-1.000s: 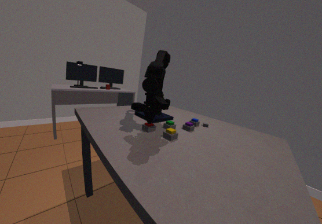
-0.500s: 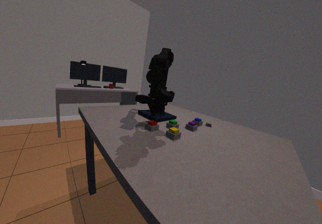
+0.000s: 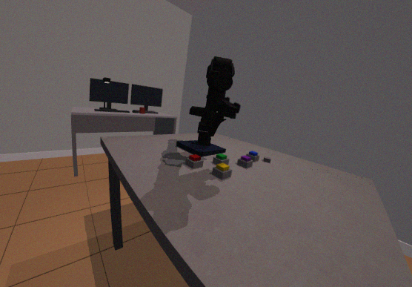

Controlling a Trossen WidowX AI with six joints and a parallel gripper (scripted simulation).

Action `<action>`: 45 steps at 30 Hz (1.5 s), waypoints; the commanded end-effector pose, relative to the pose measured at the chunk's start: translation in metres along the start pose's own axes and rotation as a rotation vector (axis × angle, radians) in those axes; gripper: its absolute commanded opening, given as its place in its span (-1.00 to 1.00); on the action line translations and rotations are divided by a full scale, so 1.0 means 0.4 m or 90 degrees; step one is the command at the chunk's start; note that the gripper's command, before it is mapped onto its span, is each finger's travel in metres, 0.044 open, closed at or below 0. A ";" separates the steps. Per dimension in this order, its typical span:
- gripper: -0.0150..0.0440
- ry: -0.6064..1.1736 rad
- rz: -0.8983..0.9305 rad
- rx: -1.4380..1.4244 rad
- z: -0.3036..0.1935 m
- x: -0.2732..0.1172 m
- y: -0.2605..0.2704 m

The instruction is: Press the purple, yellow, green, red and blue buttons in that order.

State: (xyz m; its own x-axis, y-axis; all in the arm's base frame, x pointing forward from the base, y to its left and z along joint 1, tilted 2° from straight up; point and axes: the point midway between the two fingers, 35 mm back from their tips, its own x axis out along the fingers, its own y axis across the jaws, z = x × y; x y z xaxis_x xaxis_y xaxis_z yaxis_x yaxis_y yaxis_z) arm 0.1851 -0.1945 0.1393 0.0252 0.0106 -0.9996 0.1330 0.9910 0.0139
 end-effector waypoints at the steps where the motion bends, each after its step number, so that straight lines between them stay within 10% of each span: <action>1: -0.42 -0.005 -0.001 -0.005 0.068 -0.008 0.102; 20: -0.42 -0.007 0.017 -0.004 0.094 -0.017 0.691; 45: -0.42 -0.007 0.017 -0.004 0.094 0.176 0.702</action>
State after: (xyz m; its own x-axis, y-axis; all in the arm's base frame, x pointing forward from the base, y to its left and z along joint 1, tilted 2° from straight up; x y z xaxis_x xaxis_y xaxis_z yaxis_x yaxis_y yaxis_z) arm 0.2628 0.0798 0.0823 0.0528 0.0407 -0.9978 0.1208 0.9916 0.0468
